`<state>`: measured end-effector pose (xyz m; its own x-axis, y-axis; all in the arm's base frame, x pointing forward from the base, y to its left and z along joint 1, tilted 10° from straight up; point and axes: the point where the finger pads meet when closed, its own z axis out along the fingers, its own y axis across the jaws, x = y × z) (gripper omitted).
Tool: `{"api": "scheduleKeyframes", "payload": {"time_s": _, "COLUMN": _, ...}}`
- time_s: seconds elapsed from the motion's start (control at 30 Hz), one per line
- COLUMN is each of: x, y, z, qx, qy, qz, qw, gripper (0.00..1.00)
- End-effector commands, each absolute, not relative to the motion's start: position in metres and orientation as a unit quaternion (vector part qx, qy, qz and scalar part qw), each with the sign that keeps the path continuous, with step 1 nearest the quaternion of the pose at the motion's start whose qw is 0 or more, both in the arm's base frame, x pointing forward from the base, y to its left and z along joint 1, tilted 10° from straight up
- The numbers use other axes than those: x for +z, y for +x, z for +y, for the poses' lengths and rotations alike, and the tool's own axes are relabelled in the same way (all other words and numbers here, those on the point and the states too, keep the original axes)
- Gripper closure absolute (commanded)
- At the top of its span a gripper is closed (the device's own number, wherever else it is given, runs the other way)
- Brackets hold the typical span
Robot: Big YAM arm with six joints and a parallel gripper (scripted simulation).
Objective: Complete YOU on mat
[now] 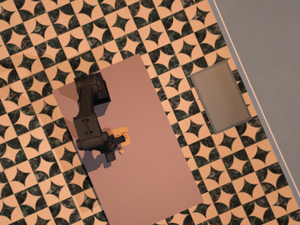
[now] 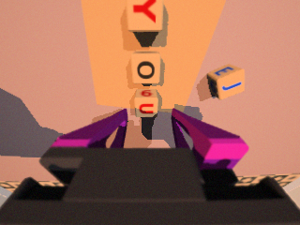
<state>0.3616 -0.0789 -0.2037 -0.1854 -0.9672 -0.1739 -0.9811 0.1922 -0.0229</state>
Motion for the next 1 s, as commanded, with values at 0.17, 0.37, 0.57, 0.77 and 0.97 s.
{"api": "scheduleKeyframes", "payload": {"time_s": 0.17, "x": -0.191, "y": 0.365, "z": -0.088, "qx": 0.042, "qy": -0.633, "qz": 0.769, "qw": 0.079, "gripper": 0.44}}
{"api": "scheduleKeyframes", "payload": {"time_s": 0.37, "x": -0.194, "y": 0.36, "z": -0.087, "qx": 0.047, "qy": -0.633, "qz": 0.769, "qw": 0.076, "gripper": 0.44}}
{"api": "scheduleKeyframes", "payload": {"time_s": 0.57, "x": -0.191, "y": 0.363, "z": -0.087, "qx": 0.044, "qy": -0.633, "qz": 0.769, "qw": 0.078, "gripper": 0.44}}
{"api": "scheduleKeyframes", "payload": {"time_s": 0.77, "x": -0.185, "y": 0.362, "z": -0.088, "qx": 0.043, "qy": -0.633, "qz": 0.769, "qw": 0.079, "gripper": 0.44}}
{"api": "scheduleKeyframes", "payload": {"time_s": 0.97, "x": -0.171, "y": 0.361, "z": -0.09, "qx": 0.043, "qy": -0.633, "qz": 0.769, "qw": 0.079, "gripper": 0.44}}
